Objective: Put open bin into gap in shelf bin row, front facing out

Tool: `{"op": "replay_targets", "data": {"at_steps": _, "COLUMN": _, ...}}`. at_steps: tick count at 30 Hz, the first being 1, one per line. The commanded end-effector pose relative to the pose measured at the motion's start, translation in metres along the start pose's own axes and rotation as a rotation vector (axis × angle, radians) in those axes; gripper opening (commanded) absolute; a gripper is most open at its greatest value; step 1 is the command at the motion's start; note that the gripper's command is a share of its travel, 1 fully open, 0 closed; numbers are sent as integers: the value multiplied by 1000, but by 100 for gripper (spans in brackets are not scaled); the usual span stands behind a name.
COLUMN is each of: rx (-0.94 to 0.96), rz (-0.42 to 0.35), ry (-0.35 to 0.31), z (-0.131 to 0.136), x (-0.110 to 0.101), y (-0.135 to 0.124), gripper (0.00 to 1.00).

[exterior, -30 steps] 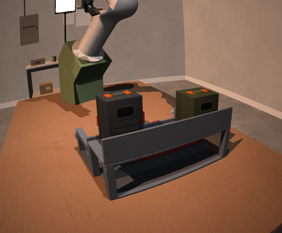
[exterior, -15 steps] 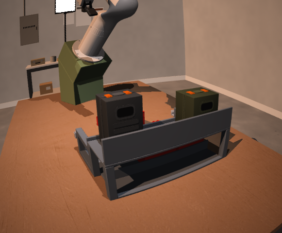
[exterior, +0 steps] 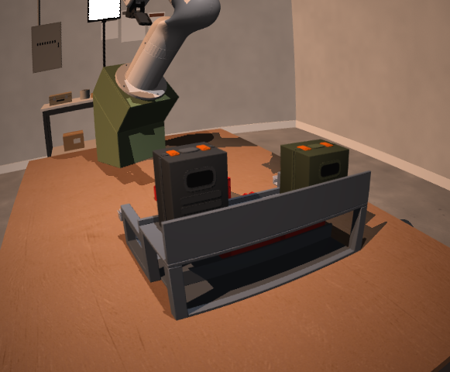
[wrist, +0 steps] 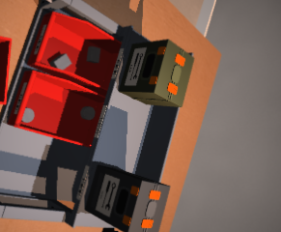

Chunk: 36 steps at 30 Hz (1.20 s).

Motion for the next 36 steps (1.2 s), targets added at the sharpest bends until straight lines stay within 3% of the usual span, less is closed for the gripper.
{"op": "replay_targets", "data": {"at_steps": 1, "rx": -98, "rz": -22, "ry": 24, "z": 2, "x": 0, "y": 2, "gripper": 100}}
{"op": "replay_targets", "data": {"at_steps": 9, "rx": -98, "rz": -22, "ry": 24, "z": 2, "x": 0, "y": 2, "gripper": 100}}
{"op": "replay_targets", "data": {"at_steps": 14, "rx": -339, "rz": -67, "ry": 92, "z": 8, "x": 1, "y": 8, "gripper": 100}}
{"op": "replay_targets", "data": {"at_steps": 36, "rx": -441, "rz": -87, "ry": 121, "z": 9, "x": 2, "y": 11, "gripper": 100}}
Point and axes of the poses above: the point where the finger pads meet when closed, its own x axis out along the fingers, its own z axis across the jaws, y = z × x, the point moved 9 cm from there along -x, back along the fingers, and after that the axes turned 8 degrees about -x, right-handed, at the moved point
